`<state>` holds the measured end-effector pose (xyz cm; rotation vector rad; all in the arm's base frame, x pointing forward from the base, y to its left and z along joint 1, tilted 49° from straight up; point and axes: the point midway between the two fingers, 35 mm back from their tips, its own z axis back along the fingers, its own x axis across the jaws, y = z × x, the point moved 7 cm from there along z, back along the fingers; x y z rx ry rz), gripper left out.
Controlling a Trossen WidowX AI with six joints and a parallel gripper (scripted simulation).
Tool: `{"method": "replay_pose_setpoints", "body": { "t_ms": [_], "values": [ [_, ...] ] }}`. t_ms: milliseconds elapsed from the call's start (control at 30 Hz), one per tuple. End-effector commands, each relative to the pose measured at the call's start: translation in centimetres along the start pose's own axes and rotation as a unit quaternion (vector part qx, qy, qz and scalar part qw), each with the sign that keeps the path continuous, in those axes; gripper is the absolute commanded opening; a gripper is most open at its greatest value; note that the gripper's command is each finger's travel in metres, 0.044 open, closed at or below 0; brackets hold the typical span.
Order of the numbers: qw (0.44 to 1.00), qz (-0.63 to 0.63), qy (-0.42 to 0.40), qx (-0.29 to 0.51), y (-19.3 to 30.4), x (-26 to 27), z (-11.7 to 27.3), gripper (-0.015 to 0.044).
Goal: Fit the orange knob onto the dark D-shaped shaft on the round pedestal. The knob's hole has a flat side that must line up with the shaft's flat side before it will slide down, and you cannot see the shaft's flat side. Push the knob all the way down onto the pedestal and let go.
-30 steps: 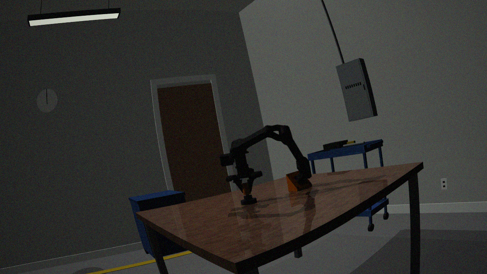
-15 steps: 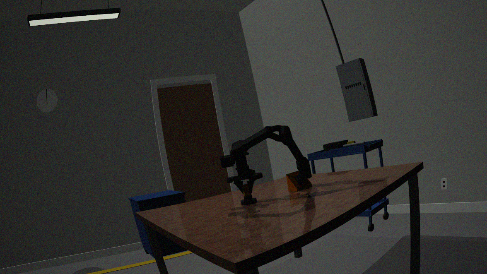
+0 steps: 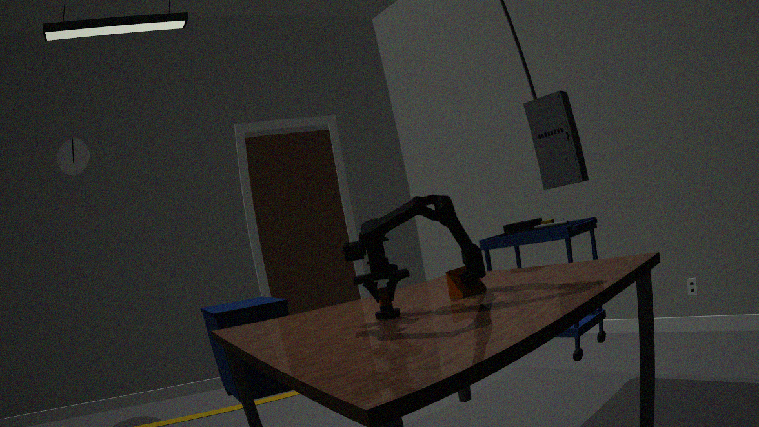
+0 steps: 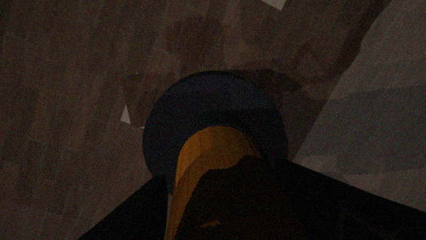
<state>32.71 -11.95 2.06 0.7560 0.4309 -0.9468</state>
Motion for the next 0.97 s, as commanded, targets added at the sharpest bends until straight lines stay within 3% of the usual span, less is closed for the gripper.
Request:
{"method": "replay_pose_setpoints", "body": {
  "t_ms": [0,133,367,633,933],
  "values": [
    [1.000,0.002,0.000,0.000,0.0,0.0,0.0,0.0341],
    [1.000,0.002,0.000,0.000,0.0,0.0,0.0,0.0440],
    [1.000,0.002,0.000,0.000,0.0,0.0,0.2,0.0440],
    [1.000,-0.002,-0.001,0.000,0.0,0.1,9.3,0.0440],
    [1.000,-0.002,-0.002,0.000,0.1,0.2,9.5,0.0440]
  ]
}}
